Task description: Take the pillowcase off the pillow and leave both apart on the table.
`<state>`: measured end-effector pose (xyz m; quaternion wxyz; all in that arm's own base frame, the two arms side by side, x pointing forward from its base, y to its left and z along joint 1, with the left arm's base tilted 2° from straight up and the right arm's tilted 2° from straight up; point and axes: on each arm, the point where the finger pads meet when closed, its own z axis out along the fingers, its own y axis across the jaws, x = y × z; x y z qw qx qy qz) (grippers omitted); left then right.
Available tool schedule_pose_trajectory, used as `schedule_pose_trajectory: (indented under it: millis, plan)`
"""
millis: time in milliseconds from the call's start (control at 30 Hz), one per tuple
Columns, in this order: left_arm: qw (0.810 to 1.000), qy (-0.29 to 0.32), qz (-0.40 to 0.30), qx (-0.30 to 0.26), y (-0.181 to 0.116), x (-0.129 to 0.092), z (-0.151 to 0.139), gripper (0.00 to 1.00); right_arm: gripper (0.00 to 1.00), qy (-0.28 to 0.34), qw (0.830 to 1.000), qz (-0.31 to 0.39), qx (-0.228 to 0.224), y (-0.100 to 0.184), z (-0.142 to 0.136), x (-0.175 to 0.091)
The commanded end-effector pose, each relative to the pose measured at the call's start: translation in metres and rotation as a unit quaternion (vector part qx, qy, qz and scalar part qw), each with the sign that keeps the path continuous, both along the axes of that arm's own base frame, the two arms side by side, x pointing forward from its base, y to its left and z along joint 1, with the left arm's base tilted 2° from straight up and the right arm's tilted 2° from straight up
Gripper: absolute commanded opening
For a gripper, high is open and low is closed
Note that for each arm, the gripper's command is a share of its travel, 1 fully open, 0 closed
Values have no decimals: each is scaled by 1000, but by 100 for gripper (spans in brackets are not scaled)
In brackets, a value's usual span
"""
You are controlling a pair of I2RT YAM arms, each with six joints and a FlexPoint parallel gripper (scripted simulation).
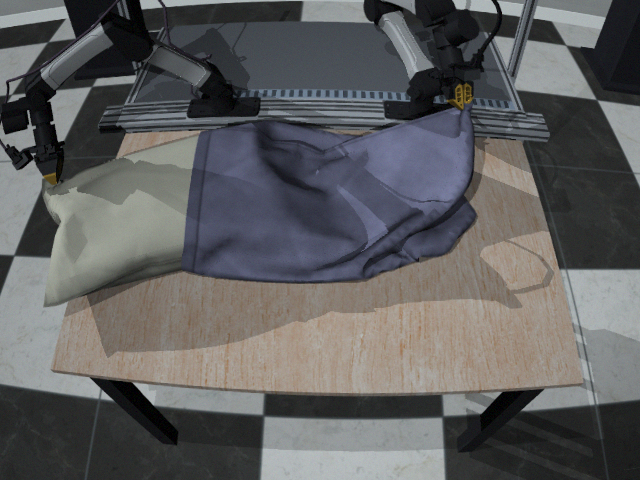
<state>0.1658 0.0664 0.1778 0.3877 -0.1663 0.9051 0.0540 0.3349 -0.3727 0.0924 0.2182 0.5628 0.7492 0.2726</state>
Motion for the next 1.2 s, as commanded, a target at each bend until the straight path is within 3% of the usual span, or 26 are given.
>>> schedule_pose_trajectory:
  millis: [0,167,367,567,633,1033,1100,1133,1167]
  plan:
    - [1000,-3,-4,3,0,2,4,0,0,-20,999,-8,-32,-17,13,3]
    - [1000,-1,-6,4,-1,1,4,0,0,2,1000,-12,0,-11,-27,-2]
    - [1000,-1,-6,4,-1,1,4,0,0,3,1000,-10,0,-9,-36,-1]
    - [1000,-3,-4,3,0,2,4,0,0,-6,1000,-6,-13,-8,-26,3]
    - [1000,-1,-6,4,-1,1,4,0,0,4,1000,-5,1,-5,-46,3]
    - [1000,-1,-6,4,-1,1,4,0,0,7,1000,-5,6,-2,-54,2]
    - [1000,-1,-6,4,-1,1,4,0,0,7,1000,-5,6,-2,-54,2]
    - [1000,-3,-4,3,0,2,4,0,0,-10,1000,-3,-25,-13,-31,8]
    - [1000,-1,-6,4,-1,1,4,0,0,-5,1000,-5,-15,-13,-40,8]
